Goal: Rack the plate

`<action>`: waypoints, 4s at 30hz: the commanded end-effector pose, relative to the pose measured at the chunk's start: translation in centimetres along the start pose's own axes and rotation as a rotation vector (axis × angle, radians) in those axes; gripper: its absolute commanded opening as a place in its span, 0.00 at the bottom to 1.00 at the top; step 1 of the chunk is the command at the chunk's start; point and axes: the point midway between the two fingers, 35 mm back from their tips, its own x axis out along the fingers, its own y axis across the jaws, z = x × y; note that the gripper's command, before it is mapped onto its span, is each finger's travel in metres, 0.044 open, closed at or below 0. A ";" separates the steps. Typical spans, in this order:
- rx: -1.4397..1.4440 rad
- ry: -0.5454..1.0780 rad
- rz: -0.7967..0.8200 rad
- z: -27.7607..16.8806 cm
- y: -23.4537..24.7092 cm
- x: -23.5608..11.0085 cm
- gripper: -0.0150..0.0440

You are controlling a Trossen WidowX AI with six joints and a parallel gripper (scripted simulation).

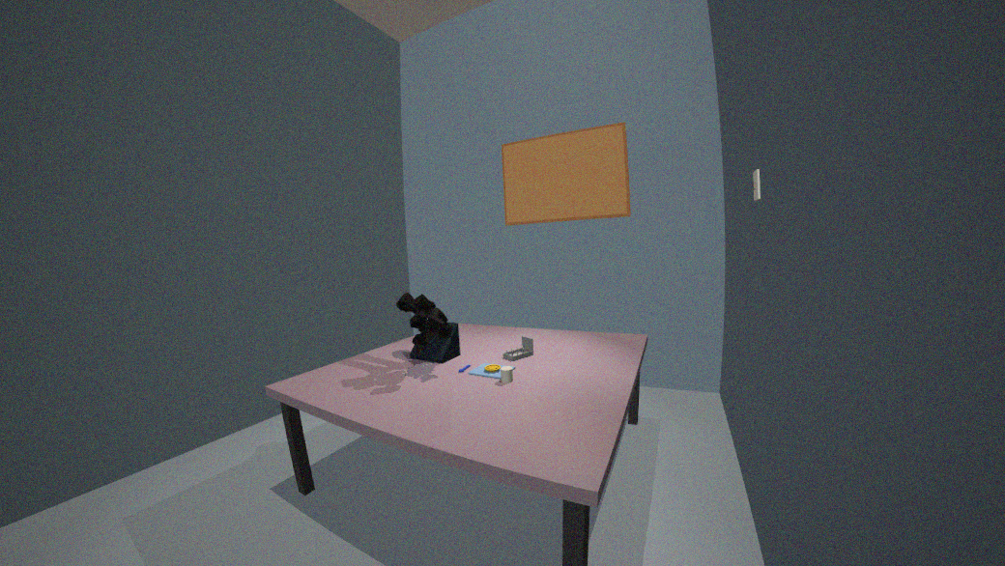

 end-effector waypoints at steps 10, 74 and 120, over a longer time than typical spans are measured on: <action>-0.232 0.178 0.010 -1.9 2.4 0.8 0.93; -1.883 1.189 0.251 -24.8 9.4 -4.9 0.93; -1.885 1.186 0.249 -27.9 5.8 -1.8 0.85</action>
